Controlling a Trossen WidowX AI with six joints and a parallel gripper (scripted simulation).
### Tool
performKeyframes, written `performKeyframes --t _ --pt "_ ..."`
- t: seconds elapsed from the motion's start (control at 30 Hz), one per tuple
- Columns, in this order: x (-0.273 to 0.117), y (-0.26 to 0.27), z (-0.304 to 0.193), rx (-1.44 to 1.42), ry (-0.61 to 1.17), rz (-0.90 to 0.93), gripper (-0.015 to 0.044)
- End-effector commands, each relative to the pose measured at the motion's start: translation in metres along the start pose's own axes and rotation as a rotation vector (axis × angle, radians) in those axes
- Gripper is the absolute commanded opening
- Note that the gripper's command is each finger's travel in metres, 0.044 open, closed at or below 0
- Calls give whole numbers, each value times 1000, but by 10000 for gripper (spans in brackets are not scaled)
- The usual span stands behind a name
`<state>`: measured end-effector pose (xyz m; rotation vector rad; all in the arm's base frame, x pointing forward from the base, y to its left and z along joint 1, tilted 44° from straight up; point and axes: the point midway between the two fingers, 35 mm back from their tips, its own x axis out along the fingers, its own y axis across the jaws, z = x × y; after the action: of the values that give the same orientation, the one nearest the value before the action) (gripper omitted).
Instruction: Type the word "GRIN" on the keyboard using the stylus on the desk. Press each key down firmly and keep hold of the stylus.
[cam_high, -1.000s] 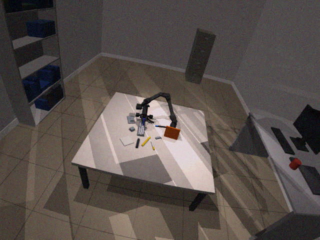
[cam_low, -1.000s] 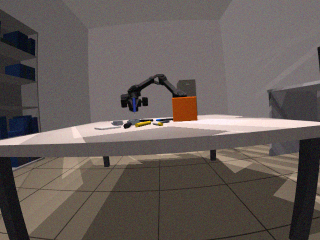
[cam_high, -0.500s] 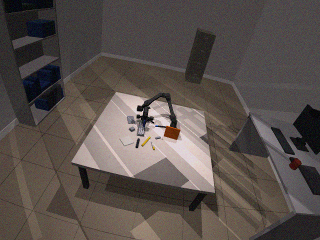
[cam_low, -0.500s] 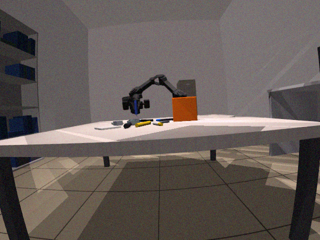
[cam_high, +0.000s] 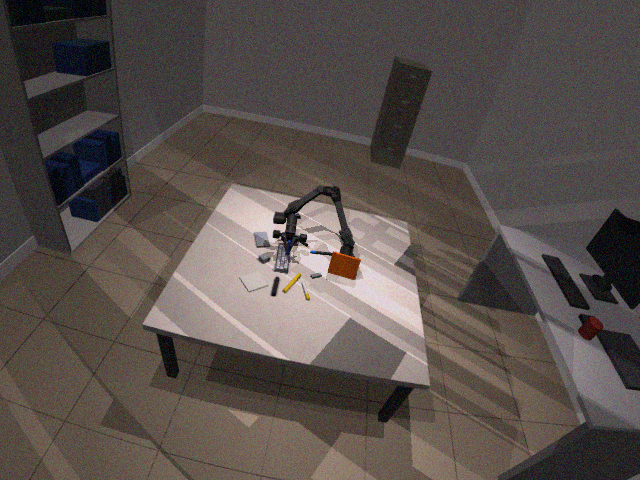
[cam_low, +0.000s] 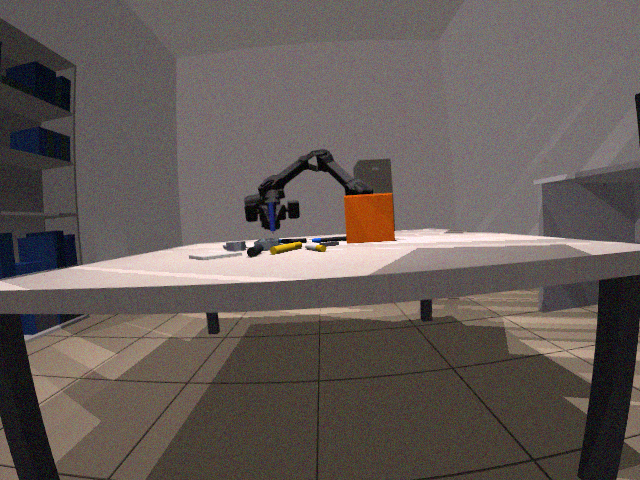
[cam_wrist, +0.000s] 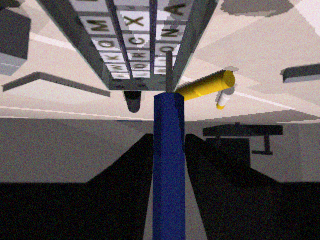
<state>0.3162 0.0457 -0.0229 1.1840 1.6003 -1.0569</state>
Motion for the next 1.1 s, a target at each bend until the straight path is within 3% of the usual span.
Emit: performKeyframes --t 0.0,1.07 --pt "1 0 2 -5 -3 0 81" --pt "8 0 13 -5 -4 0 81"
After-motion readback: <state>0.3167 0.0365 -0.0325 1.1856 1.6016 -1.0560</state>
